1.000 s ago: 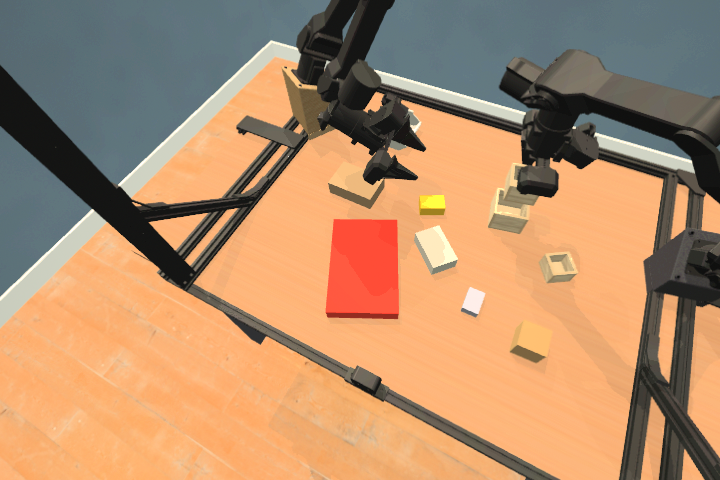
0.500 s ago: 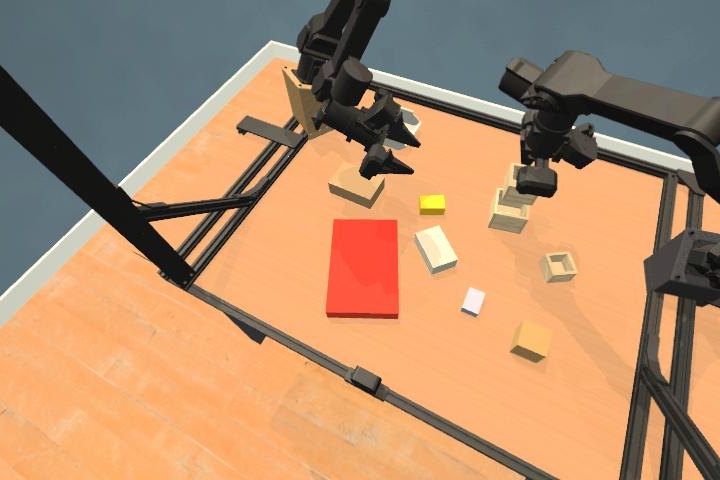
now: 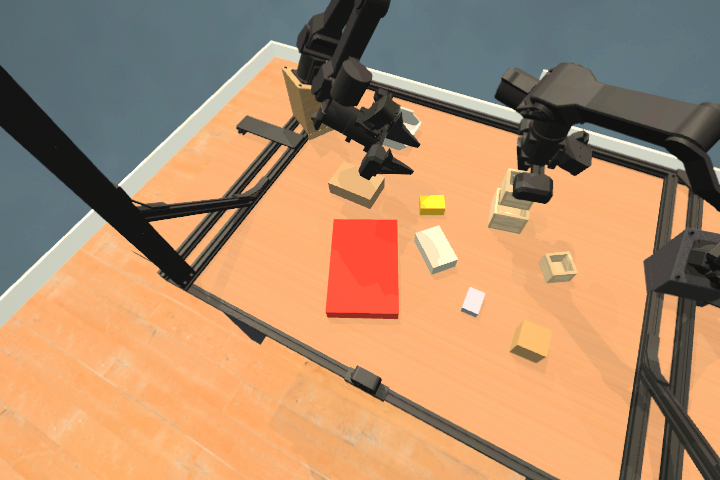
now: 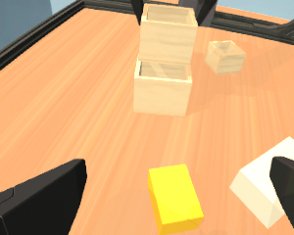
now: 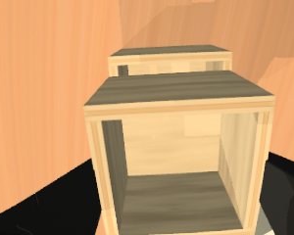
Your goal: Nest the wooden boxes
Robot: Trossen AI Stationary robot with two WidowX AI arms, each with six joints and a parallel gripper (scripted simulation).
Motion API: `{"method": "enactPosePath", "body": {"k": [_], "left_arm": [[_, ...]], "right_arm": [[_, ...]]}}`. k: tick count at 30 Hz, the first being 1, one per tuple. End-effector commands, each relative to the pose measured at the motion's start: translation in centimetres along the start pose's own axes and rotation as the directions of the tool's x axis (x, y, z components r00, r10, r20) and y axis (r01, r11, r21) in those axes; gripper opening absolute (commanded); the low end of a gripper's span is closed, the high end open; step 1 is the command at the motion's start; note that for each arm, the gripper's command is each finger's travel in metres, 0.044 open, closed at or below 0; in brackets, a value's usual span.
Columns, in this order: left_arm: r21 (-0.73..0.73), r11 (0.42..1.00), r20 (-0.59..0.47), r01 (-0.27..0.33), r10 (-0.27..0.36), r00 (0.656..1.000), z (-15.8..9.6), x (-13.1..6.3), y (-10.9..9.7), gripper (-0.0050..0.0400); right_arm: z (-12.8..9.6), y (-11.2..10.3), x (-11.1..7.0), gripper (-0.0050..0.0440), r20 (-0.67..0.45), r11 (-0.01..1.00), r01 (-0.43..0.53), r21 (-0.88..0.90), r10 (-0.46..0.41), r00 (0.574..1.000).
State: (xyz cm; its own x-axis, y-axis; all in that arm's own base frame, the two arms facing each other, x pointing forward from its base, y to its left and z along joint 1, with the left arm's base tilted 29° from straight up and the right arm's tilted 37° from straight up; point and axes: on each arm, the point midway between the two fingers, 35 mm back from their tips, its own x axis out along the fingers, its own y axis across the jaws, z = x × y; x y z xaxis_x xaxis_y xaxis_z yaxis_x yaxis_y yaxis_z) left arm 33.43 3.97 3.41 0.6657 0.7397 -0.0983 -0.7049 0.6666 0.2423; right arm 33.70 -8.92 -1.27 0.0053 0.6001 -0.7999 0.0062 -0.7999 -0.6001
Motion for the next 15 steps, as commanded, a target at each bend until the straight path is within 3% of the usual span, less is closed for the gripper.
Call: {"method": "enactPosePath", "body": {"k": [1,8,15], "left_arm": [[-0.007,1.000,0.000,-0.006,0.006,1.000,0.0,0.0,0.1,0.0400],[-0.007,1.000,0.000,-0.006,0.006,1.000,0.0,0.0,0.1,0.0400],[-0.007,1.000,0.000,-0.006,0.006,1.000,0.0,0.0,0.1,0.0400]], "right_arm": [[0.2,-0.1,0.7,0.0000,0.005,1.000,0.007,0.009,-0.007,1.000],[0.2,-0.1,1.7,0.0000,0.005,1.000,0.007,0.009,-0.007,1.000],[0.4,-0.1,1.5,0.0000,0.005,1.000,0.007,0.009,-0.007,1.000]]}}
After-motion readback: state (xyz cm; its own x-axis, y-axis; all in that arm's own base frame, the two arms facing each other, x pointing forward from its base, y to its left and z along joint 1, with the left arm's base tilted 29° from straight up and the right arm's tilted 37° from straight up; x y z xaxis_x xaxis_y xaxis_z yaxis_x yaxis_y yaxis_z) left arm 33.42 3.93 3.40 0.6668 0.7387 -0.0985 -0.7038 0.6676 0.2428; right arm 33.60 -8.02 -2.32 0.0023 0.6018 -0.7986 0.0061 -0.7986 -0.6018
